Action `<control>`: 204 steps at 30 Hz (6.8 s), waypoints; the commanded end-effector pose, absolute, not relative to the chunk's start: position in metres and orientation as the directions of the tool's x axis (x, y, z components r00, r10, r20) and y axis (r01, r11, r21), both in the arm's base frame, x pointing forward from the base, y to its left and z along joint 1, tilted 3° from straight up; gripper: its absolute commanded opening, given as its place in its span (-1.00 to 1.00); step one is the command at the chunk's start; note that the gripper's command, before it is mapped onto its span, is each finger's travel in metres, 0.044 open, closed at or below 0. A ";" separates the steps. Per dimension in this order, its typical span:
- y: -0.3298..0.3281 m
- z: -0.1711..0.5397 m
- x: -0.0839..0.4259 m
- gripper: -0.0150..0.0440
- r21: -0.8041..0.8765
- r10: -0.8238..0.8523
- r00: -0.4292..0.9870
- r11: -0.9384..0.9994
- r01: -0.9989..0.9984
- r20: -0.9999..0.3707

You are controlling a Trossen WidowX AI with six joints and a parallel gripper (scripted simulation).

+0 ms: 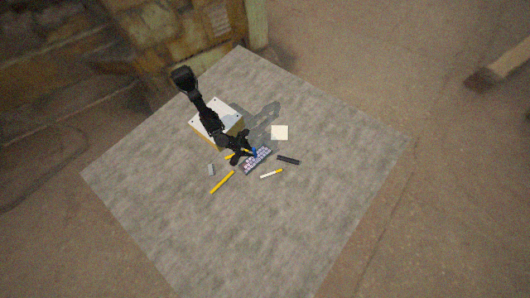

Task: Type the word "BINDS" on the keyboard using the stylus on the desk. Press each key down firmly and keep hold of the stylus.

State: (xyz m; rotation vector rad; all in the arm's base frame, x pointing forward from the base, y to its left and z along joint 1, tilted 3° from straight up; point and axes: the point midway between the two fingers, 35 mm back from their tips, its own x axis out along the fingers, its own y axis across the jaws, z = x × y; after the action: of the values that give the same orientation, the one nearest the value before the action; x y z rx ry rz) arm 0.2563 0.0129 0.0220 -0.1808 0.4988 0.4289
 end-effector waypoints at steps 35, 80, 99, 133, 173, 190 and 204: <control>0.069 0.018 0.262 -0.49 -0.063 0.351 0.796 0.898 -0.435 -0.493; 0.066 -0.006 0.262 -0.22 -0.062 0.350 0.796 0.898 -0.435 -0.494; 0.066 -0.016 0.262 -0.22 -0.062 0.350 0.795 0.898 -0.435 -0.495; 0.068 0.010 0.264 -0.22 -0.063 0.351 0.796 0.899 -0.434 -0.493; 0.097 0.010 0.247 -0.49 -0.029 0.087 0.799 0.991 -0.129 -0.595; 0.110 0.030 0.228 -0.49 -0.045 -0.061 0.860 0.998 0.045 -0.506; 0.113 0.036 0.223 -0.49 -0.040 -0.084 0.878 0.996 0.074 -0.472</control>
State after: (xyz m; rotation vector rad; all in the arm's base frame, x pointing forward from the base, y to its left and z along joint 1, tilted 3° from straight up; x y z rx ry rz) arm 0.2226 0.1129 0.0352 -0.0241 0.4976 -0.0773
